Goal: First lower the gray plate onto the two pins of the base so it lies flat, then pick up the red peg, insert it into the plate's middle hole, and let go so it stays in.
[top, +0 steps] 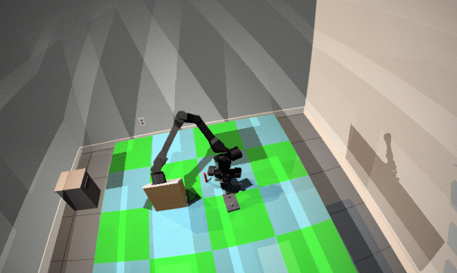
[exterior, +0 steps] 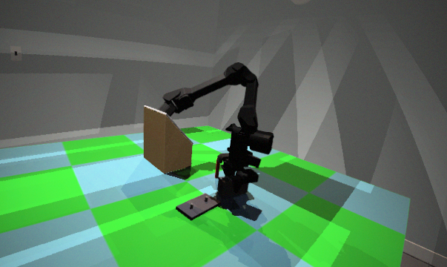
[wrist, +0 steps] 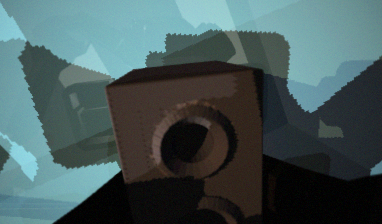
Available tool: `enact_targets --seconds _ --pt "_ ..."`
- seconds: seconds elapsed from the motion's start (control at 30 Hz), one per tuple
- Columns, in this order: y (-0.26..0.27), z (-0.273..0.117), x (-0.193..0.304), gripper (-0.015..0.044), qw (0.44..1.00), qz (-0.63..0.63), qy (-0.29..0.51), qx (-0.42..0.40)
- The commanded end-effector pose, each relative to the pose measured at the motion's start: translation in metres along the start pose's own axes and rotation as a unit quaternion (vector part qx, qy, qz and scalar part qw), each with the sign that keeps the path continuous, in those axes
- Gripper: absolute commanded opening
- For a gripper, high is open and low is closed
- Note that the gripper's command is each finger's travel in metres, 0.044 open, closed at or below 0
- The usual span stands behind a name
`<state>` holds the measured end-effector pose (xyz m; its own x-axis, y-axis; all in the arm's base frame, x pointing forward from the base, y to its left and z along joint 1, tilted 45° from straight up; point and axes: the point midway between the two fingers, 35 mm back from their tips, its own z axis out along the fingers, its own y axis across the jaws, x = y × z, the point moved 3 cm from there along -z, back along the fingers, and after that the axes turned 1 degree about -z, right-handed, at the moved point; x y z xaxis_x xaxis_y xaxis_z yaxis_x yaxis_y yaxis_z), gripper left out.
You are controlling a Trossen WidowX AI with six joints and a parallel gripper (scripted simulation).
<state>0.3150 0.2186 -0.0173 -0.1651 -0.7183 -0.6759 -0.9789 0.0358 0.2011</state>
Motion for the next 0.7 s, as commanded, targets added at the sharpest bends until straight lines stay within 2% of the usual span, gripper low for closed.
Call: enact_targets --seconds 0.0,0.67 --pt "-0.006 -0.011 -0.003 0.0 1.0 0.008 0.003 0.014" --pt "-0.01 -0.068 0.001 0.0 1.0 0.0 0.007 0.006"
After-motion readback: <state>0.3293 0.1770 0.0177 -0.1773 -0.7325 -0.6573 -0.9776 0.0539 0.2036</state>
